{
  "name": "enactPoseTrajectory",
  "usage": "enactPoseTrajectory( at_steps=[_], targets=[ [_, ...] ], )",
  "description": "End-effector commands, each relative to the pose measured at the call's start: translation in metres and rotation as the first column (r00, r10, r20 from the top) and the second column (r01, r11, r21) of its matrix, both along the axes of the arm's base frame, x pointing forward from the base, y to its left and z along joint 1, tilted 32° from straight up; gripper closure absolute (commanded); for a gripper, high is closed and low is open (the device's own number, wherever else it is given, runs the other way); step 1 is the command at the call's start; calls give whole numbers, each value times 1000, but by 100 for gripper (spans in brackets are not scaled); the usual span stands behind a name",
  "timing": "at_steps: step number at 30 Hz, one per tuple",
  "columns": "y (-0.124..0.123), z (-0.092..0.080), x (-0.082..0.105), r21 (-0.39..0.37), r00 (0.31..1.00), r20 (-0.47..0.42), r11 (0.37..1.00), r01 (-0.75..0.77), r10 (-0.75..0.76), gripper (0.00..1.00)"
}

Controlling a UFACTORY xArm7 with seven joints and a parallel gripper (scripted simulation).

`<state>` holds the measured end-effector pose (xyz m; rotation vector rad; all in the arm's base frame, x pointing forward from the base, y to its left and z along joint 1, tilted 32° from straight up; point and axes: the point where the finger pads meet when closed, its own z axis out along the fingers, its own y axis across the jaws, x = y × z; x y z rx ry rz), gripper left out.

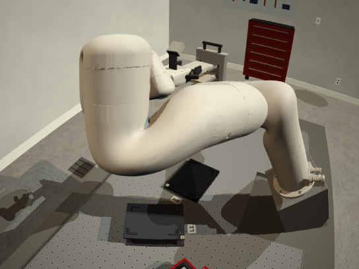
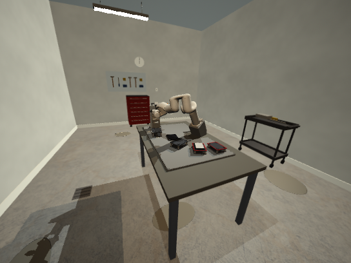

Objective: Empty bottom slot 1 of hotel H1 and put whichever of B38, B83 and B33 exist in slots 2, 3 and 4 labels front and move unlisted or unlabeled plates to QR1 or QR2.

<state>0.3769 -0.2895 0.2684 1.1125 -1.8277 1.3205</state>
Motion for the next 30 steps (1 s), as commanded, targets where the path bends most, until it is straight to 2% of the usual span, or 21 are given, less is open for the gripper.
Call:
enactPoseTrajectory(
  at_steps=[1,30],
  targets=[
    [-1,1,0,0,1000,3,1000,2,-2,100],
    [-12,-3,-1,0,1000,3,1000,2,-2,100]
  ],
)
